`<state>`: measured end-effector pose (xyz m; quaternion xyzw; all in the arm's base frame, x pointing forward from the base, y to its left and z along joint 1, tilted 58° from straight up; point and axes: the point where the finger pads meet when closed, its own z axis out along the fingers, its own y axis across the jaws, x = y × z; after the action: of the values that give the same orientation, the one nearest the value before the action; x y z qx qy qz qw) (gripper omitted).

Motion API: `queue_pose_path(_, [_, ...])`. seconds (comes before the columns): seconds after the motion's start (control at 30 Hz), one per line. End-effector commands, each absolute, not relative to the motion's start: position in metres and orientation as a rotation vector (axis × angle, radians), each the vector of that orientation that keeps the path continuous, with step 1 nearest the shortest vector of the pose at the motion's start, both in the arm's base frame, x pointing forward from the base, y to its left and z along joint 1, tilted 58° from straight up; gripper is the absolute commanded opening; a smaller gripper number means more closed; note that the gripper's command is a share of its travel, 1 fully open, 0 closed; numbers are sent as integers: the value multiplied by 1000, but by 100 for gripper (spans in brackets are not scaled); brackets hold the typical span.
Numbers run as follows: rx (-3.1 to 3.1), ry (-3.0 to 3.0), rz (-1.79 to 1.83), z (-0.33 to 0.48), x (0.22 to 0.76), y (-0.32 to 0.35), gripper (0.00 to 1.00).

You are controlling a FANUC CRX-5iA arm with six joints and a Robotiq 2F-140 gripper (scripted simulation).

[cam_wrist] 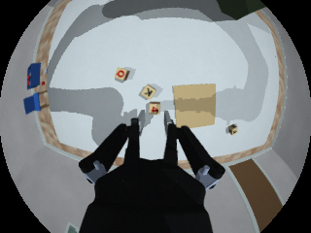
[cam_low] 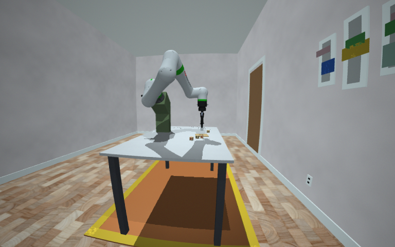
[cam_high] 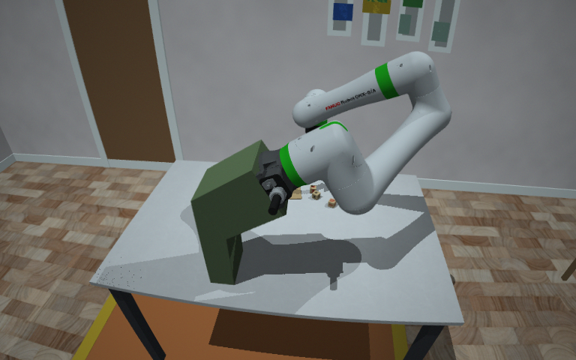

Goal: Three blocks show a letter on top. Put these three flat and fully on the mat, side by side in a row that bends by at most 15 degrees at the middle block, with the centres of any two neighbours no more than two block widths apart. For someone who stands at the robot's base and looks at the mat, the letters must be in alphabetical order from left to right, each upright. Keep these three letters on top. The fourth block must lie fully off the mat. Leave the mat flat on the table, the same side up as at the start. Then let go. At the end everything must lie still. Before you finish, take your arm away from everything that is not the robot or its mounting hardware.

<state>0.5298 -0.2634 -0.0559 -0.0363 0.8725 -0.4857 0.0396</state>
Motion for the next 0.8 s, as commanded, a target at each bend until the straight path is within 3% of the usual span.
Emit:
queue_pose_path(0.0, [-110, 2675, -1489, -50, 529, -254, 28])
queue_pose_path(0.13, [-110, 2675, -1489, -49, 529, -253, 28])
queue_pose_path(0.17, [-110, 2675, -1489, -49, 529, -253, 100])
queue_pose_path(0.77, [-110, 2675, -1489, -49, 529, -253, 100])
